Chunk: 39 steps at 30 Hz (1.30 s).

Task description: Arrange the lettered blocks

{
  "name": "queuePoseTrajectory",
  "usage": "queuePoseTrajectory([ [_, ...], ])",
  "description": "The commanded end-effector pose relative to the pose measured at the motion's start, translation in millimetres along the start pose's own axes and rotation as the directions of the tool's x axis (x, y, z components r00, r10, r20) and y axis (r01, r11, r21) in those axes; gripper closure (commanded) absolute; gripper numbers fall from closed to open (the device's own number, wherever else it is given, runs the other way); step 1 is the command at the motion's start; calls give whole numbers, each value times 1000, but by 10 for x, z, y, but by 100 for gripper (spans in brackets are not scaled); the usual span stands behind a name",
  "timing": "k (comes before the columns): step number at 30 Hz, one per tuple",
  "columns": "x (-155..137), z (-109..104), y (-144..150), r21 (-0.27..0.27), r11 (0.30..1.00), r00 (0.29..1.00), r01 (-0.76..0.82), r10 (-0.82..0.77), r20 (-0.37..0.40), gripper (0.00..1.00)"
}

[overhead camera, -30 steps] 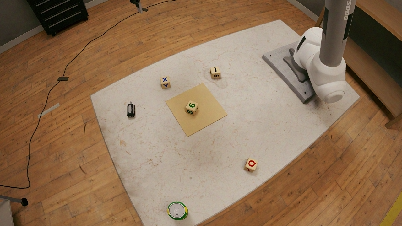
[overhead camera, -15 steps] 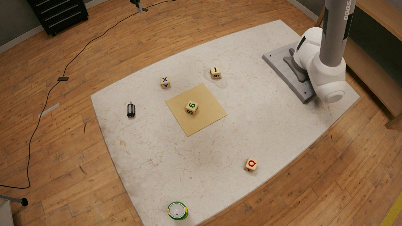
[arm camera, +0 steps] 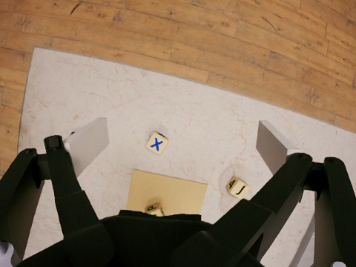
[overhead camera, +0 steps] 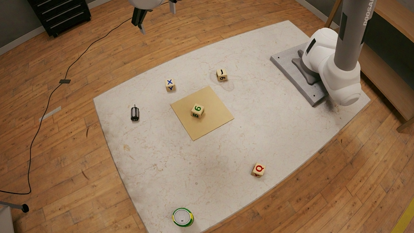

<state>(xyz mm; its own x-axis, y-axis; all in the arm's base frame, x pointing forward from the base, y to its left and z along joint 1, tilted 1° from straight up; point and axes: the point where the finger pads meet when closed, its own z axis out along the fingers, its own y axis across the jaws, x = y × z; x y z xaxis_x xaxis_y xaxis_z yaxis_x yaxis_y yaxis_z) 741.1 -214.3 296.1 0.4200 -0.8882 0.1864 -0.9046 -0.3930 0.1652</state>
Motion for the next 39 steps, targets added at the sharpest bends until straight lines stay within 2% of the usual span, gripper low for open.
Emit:
queuePoseTrajectory([
  [1, -483, 60, -341, 1, 1000, 1000, -26, 26, -11, 0],
  [2, -615, 79, -418, 1, 1000, 999, -31, 31, -13, 0],
  [4, -615, 79, -418, 1, 1000, 999, -31, 31, -13, 0],
  [5, -943, 125, -593, 2, 999, 999, -46, 46, -18, 0],
  [8, -1269, 171, -748, 3, 998, 998, -59, 59, -24, 0],
  [19, -2872, 403, -1238, 13, 992, 991, -123, 124, -53, 0],
  [21, -2872, 403, -1238, 13, 992, 991, -123, 124, -53, 0],
  [22, -3286, 468, -1299, 17, 990, 988, -139, 140, -61, 0],
  [25, -3593, 517, -1328, 21, 988, 986, -151, 152, -67, 0],
  [36, -5228, 816, -1240, 52, 976, 971, -213, 218, -101, 0],
  [38, -5228, 816, -1240, 52, 976, 971, -213, 218, -101, 0],
  [39, -5476, 868, -1190, 58, 973, 968, -223, 228, -106, 0],
])
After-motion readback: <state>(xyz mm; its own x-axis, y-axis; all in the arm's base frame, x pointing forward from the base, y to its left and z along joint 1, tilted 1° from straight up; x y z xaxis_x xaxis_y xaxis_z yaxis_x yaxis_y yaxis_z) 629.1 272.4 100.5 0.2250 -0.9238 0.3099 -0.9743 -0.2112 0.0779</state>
